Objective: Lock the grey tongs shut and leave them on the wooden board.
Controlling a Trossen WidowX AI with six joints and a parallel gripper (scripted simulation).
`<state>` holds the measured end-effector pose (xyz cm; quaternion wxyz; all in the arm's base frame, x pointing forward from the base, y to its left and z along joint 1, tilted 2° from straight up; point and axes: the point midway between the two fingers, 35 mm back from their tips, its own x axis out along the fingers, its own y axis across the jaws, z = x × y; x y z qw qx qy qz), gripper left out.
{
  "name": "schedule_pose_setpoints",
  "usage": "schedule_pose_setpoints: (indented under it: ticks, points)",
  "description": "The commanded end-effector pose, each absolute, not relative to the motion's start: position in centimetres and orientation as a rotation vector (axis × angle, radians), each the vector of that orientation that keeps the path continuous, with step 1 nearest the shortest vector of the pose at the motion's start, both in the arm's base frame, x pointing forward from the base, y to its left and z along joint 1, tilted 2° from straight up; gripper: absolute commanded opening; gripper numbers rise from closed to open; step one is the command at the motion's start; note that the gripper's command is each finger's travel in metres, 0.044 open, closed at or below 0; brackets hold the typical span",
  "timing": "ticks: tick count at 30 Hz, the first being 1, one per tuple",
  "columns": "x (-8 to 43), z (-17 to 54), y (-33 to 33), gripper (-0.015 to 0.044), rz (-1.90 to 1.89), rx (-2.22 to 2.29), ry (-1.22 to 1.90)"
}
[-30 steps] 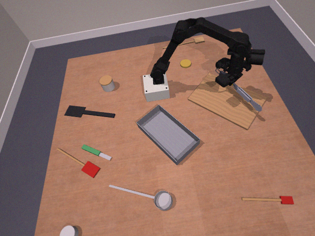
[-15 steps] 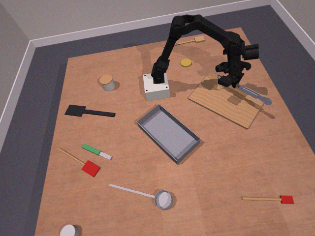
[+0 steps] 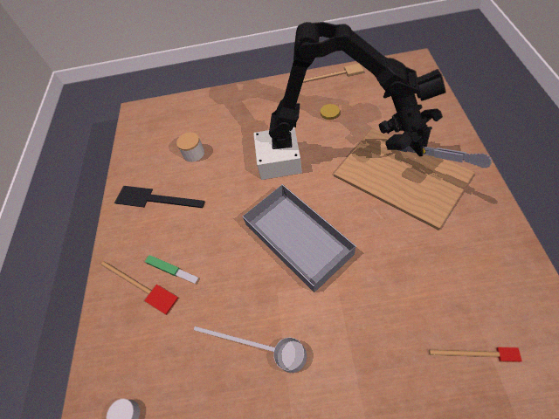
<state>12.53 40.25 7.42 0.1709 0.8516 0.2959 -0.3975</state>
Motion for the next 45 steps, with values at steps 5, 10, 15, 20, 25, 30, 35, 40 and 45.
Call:
schedule_pose_setpoints:
  ticks: [5, 10, 15, 20, 25, 30, 35, 40, 45]
  points:
    - [12.1, 8.3, 40.1, -0.0150, -0.929, 2.552, 0.877]
    - [11.7, 8.6, 39.6, -0.0150, -0.818, 2.628, 0.889]
    - [11.3, 9.1, 38.8, -0.0150, -0.712, 2.706, 0.893]
    - [10.9, 9.6, 37.8, -0.0150, -0.611, 2.782, 0.893]
    - [10.4, 10.1, 36.5, -0.0150, -0.516, 2.858, 0.885]
    - [10.2, 10.5, 35.4, -0.0150, -0.455, 2.912, 0.876]
    - [10.2, 10.5, 35.4, -0.0150, -0.455, 2.912, 0.876]
    - [10.2, 10.5, 35.4, -0.0150, -0.455, 2.912, 0.876]
    - [10.2, 10.5, 35.4, -0.0150, -0.455, 2.912, 0.876]
